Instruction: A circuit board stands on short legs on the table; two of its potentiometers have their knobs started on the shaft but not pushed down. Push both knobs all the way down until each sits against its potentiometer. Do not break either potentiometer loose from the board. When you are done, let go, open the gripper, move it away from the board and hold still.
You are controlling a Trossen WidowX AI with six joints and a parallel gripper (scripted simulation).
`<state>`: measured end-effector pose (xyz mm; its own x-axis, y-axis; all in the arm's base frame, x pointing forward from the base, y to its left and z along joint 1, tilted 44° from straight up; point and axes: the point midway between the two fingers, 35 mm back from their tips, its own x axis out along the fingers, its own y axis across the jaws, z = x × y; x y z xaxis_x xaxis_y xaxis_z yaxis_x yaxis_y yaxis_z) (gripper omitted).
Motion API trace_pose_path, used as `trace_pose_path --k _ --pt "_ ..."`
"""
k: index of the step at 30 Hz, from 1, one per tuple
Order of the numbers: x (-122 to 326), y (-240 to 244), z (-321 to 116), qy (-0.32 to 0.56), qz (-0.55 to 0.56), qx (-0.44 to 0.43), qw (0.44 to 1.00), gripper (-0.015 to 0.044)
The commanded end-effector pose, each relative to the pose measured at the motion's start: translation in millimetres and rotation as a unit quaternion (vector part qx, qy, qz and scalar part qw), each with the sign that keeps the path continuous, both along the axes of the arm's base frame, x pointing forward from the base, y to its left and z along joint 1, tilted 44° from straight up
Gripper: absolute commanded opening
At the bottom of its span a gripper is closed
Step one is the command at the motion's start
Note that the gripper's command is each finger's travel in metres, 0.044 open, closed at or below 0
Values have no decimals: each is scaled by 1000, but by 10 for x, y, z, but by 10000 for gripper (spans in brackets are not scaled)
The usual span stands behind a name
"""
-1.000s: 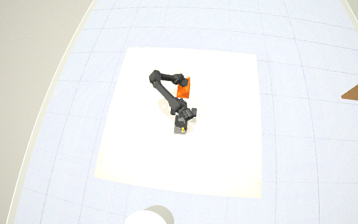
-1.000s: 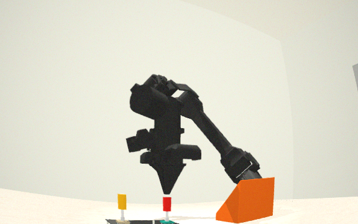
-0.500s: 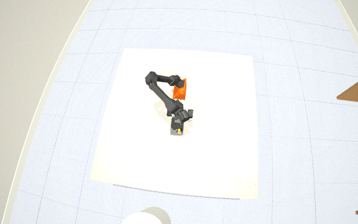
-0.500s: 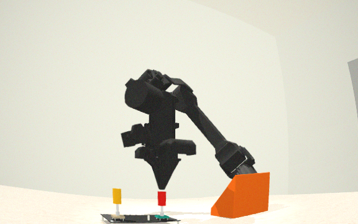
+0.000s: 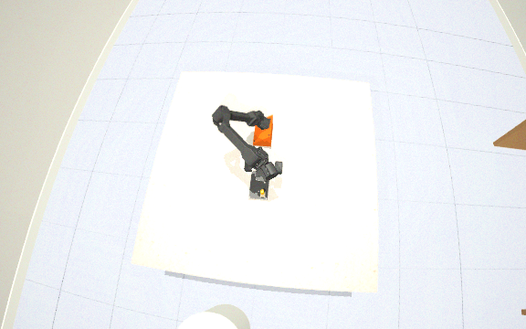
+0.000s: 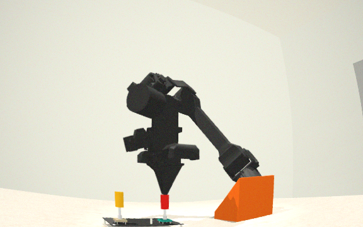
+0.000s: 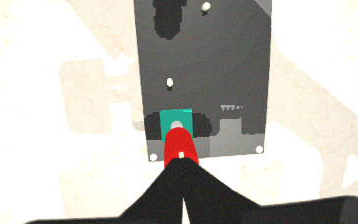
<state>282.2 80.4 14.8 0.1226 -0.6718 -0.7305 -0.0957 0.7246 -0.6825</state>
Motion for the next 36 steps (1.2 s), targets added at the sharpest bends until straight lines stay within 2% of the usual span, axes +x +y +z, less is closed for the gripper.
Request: trace_pose_path --k 1,36 --pt "-3 -16 -11 2 2 -2 1000 0" --pt "6 -68 -66 2 2 -3 1000 0"
